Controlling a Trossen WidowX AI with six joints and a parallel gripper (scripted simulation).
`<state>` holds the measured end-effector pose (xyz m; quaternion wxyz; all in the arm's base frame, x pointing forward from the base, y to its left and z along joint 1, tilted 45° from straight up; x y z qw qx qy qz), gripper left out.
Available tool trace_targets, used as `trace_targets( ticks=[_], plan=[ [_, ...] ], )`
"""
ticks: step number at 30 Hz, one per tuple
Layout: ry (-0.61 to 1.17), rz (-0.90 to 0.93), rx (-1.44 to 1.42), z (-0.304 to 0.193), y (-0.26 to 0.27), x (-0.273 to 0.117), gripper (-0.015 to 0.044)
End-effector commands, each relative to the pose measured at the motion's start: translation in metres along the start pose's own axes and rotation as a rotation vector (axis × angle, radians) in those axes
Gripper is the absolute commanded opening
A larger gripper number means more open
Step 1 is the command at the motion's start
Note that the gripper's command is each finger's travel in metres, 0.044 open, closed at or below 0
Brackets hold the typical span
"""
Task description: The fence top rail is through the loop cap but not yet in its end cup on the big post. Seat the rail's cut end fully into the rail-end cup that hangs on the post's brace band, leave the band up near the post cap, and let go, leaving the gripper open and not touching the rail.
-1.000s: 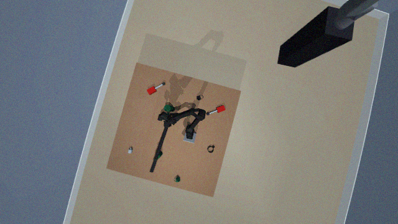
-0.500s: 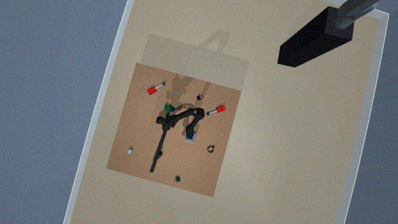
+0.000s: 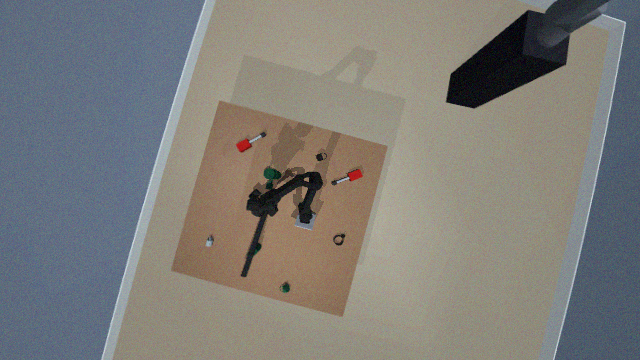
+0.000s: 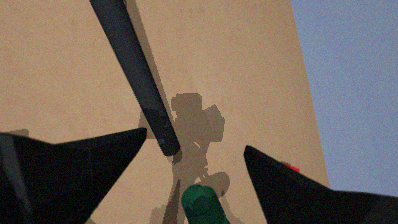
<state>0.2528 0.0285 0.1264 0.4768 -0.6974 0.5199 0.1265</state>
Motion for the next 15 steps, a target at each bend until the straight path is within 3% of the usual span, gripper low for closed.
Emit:
trace_targets(
  ticks=[1,10,15],
  plan=[
    [-0.003,-0.008,0.423,0.035,-0.002,-0.026,0.0440],
    [-0.005,-0.035,0.913,0.074,0.009,-0.058,0.0440],
    [-0.006,-0.039,0.955,0.076,0.010,-0.060,0.0440]
  ],
)
Point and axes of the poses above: the point midway between the two fingers, 35 mm back from their tips, its own x axis out along the fingers, its own y axis across the jaws, z = x × y, the point moved 7 cm from there along -x, back along the fingers, and after that the axes turned 13 degrees about -x, right-handed, at the moved point
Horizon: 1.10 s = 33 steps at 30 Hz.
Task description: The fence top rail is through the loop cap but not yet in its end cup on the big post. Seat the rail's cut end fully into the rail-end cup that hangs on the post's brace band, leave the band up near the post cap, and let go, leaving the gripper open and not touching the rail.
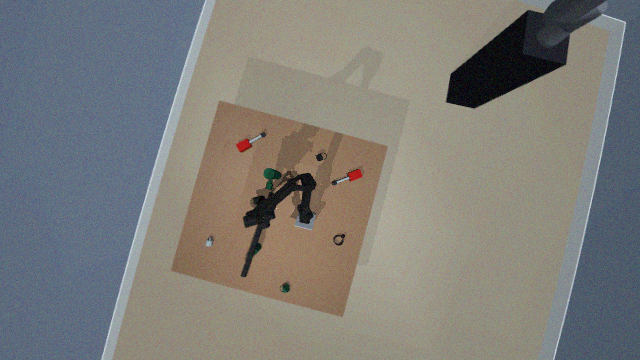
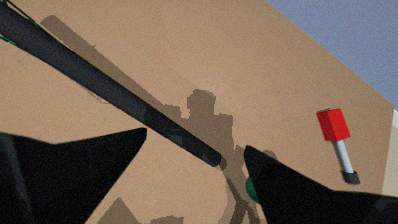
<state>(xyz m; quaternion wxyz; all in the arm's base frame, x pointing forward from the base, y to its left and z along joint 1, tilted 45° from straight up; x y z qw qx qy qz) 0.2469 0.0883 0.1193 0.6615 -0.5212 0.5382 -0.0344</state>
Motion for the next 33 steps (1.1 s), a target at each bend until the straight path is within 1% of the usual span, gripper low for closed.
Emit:
trace_targets(
  ticks=[1,11,13,16,20,24,28,30,33],
  plan=[
    [-0.025,-0.039,0.348,0.021,0.017,-0.027,0.0440],
    [-0.025,-0.039,0.348,0.021,0.017,-0.027,0.0440],
    [-0.009,-0.033,0.299,0.022,0.017,-0.024,0.0440],
    [0.049,-0.006,0.114,0.025,0.016,-0.014,0.0440],
    [0.153,0.090,-0.281,0.030,0.015,0.009,0.0440],
    [0.222,0.237,-0.681,0.033,0.014,0.033,0.0440],
    [0.238,0.416,-1.049,0.034,0.014,0.057,0.0440],
    [0.235,0.450,-1.111,0.034,0.015,0.061,0.0440],
    [0.235,0.450,-1.111,0.034,0.015,0.061,0.0440]
  ],
)
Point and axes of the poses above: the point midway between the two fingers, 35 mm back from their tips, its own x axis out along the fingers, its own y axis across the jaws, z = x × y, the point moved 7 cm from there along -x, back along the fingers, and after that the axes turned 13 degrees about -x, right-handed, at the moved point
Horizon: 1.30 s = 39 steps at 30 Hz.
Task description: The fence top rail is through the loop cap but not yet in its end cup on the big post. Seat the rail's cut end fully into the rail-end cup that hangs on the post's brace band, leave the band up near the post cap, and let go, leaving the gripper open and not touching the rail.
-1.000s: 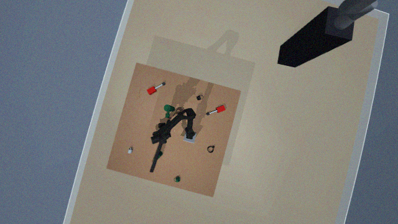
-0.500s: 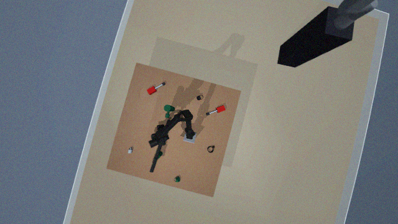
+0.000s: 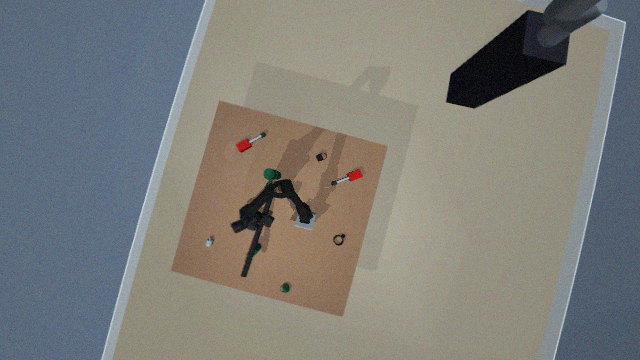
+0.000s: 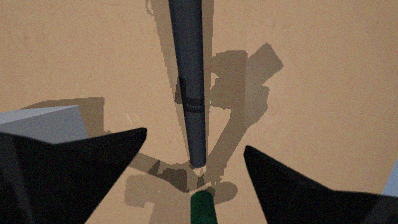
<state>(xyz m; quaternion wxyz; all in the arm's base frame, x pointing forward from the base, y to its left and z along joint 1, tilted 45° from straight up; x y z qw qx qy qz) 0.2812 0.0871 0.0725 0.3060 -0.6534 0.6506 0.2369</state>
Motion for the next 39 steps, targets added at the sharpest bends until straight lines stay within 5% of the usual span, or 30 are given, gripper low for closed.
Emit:
trace_targets(
  ticks=[1,39],
  plan=[
    [-0.018,0.089,-0.248,0.002,-0.008,0.012,0.0440],
    [-0.017,0.088,-0.247,0.003,-0.003,0.087,0.0440]
  ],
)
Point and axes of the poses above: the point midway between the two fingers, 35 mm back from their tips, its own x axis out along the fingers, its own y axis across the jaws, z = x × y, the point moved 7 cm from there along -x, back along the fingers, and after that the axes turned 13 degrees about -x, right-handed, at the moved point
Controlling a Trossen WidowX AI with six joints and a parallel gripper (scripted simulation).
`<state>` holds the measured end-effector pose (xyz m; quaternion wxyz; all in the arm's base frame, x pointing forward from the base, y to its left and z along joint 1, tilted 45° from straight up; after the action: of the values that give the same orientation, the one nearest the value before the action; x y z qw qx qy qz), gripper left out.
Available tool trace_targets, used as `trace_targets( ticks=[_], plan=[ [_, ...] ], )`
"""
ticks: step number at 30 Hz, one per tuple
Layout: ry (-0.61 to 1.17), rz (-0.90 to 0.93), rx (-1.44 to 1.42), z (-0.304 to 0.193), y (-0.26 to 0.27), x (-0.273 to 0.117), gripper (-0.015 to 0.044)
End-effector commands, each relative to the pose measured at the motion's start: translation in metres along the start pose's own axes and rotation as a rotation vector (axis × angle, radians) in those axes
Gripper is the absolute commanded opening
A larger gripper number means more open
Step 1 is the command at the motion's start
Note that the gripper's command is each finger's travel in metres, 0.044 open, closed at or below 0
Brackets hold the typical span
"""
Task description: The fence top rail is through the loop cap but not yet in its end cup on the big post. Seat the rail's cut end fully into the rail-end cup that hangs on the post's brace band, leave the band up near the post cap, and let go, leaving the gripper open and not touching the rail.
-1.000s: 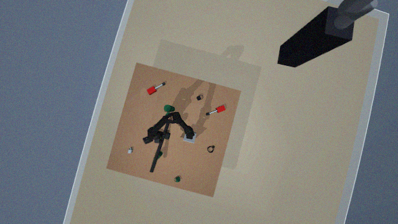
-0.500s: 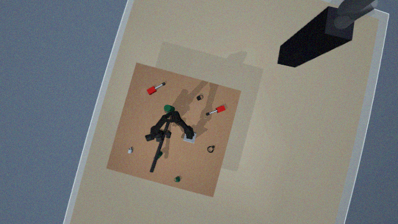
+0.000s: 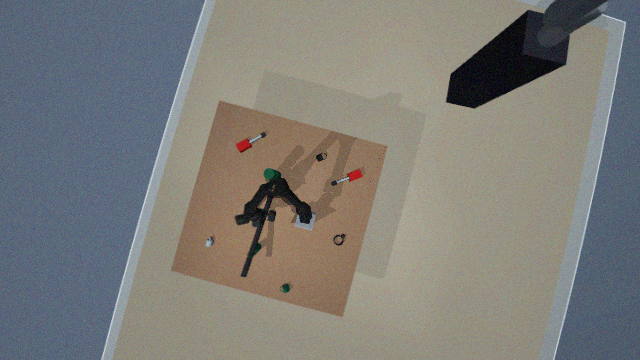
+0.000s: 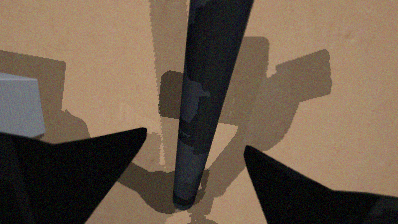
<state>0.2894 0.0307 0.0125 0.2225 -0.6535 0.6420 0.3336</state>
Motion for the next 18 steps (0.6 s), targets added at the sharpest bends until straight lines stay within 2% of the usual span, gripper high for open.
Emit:
trace_targets(
  ticks=[1,18],
  plan=[
    [0.006,0.002,-0.007,0.000,0.001,0.007,0.0440],
    [0.009,0.002,-0.007,0.000,0.002,0.034,0.0440]
  ],
)
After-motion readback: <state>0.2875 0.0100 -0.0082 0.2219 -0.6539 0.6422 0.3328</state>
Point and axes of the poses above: the point midway between the two fingers, 35 mm back from their tips, its own x axis out along the fingers, its own y axis across the jaws, z = x × y, the point moved 7 cm from there along -x, back along the fingers, and after that the axes turned 13 degrees about -x, right-handed, at the moved point
